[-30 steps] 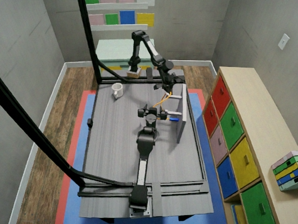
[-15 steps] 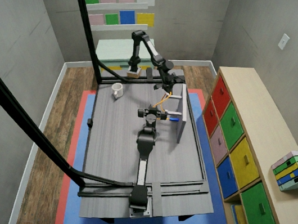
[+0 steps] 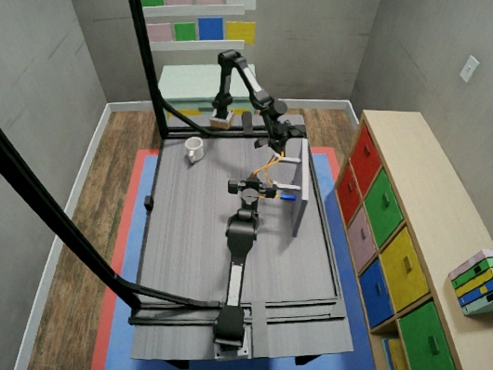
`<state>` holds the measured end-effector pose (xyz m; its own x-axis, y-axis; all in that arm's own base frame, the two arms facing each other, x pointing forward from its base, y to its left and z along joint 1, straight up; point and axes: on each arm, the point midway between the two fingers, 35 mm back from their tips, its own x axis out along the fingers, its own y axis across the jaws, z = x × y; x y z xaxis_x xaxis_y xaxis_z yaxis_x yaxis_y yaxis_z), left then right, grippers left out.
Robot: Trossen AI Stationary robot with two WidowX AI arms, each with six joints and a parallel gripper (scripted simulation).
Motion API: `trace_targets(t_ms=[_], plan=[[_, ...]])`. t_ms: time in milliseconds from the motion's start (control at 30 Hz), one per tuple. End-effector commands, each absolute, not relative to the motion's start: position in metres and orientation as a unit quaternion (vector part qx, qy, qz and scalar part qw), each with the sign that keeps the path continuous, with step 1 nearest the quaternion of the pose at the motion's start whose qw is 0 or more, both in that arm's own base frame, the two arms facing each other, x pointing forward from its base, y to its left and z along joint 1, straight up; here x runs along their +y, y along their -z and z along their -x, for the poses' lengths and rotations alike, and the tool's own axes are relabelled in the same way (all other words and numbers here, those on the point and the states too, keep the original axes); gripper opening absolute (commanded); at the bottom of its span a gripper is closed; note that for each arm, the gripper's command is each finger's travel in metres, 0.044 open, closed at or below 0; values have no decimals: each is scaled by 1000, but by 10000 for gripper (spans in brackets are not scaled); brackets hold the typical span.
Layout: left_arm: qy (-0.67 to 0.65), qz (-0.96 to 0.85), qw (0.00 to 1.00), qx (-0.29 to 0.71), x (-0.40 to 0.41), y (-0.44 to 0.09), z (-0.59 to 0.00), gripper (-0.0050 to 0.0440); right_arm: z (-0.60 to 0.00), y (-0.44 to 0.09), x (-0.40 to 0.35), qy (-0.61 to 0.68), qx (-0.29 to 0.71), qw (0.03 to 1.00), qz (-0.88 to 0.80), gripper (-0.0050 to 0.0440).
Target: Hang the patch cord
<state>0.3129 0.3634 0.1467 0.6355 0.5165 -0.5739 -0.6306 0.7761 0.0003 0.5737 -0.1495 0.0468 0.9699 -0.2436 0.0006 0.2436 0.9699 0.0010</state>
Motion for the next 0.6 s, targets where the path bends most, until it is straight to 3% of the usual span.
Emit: trace_targets(t_ms=[0, 567], plan=[[-321, 92, 903, 271, 365, -160, -314, 25, -577, -65, -150, 123, -18, 992, 2, 25], [-321, 92, 903, 271, 365, -160, -314, 40, -573, -66, -153, 122, -17, 992, 3, 25]])
